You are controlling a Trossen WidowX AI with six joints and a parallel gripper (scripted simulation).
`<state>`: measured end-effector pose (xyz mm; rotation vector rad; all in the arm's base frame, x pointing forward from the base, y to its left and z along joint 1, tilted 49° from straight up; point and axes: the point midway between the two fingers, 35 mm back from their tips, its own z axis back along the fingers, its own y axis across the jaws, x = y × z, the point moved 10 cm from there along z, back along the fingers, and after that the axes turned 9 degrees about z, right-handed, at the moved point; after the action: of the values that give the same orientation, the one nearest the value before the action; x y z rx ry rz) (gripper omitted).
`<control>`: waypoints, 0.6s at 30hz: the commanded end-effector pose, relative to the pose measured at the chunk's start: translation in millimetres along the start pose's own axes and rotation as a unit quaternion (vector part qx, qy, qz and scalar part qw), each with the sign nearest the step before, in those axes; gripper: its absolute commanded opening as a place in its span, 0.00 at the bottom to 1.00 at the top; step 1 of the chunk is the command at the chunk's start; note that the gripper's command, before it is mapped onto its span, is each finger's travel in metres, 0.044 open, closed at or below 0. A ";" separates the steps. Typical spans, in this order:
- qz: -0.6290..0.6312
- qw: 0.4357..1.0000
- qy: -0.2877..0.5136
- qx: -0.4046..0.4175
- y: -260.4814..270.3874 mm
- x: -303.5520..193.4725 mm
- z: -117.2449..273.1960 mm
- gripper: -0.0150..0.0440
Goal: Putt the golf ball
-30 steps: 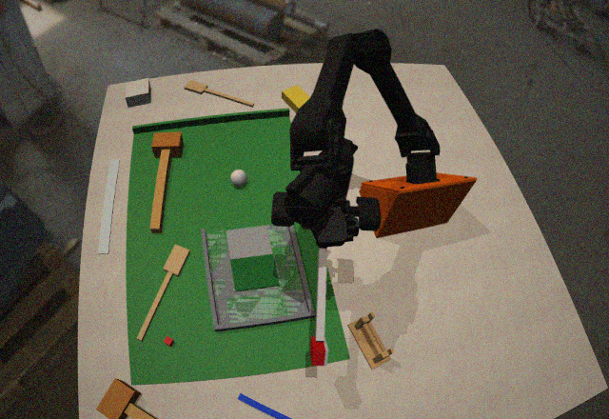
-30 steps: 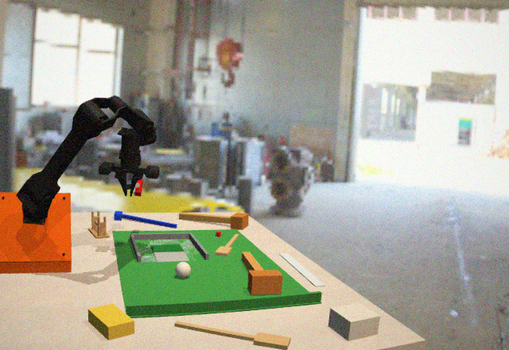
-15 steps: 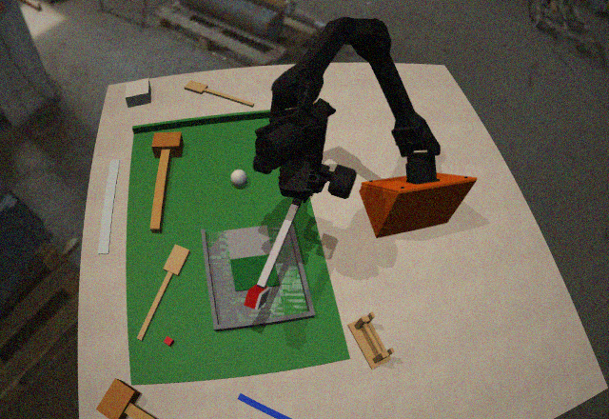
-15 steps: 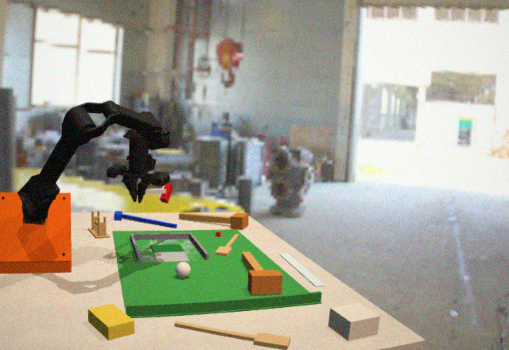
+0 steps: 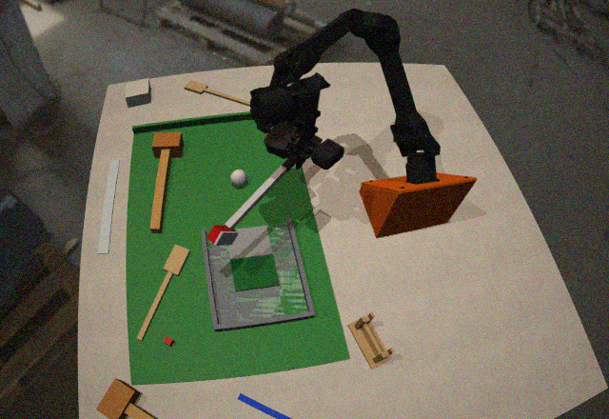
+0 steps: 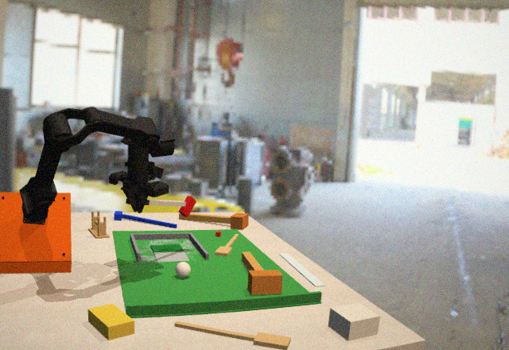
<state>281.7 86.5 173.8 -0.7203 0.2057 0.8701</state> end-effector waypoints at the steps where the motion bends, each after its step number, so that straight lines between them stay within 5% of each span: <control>1: -0.050 0.999 0.004 -0.006 -10.7 -24.1 0.4 0.25; 18: -0.237 0.971 0.028 -0.032 -29.9 -115.1 -2.0 0.25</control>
<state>242.2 12.4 229.4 -0.7938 0.0760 0.4795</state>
